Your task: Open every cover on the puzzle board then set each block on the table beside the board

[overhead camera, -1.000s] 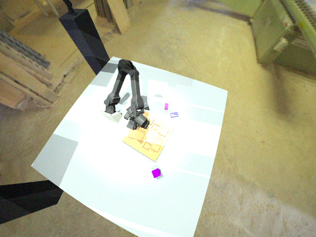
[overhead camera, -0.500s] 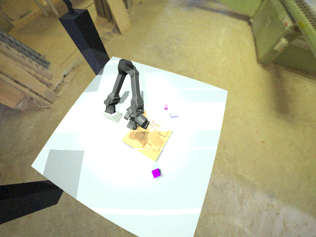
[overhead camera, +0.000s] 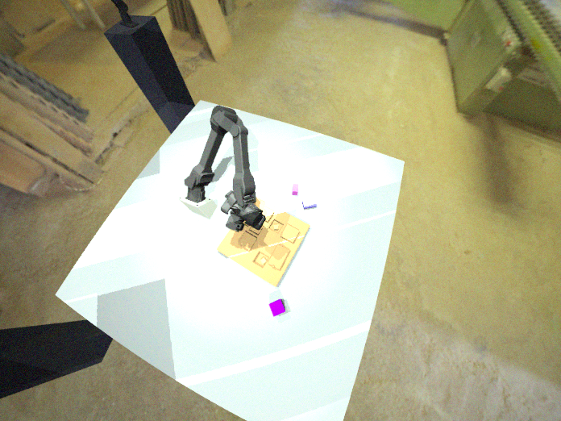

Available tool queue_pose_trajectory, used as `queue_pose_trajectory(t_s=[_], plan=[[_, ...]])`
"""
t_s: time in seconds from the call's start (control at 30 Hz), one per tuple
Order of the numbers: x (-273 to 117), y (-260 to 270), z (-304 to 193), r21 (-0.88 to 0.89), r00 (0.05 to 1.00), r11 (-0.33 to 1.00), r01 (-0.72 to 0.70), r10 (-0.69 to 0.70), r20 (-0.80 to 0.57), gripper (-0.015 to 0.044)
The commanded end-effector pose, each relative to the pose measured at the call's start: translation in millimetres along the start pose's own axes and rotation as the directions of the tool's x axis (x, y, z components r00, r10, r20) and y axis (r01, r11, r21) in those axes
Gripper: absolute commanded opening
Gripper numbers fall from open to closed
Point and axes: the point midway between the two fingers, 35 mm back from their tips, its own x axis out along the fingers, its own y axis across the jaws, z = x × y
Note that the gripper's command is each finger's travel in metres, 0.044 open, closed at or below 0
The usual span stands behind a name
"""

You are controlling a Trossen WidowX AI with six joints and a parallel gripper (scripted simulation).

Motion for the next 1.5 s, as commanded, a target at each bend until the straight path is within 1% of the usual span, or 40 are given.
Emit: queue_pose_trajectory(t_s=[0.0,0.3,0.5,1.47], plan=[[0.0,0.0,0.0,0.0,1.0,1.0,0.0,0.0,0.0,0.0137],[0.0,0.0,0.0,0.0,1.0,1.0,0.0,0.0,0.0,0.008],[-1.8,0.1,0.2,0.0,1.0,1.0,0.0,0.0,0.0,0.008],[-38.6,-1.1,1.3,0.008,1.0,1.0,0.003,-0.003,-0.001,0.008]])
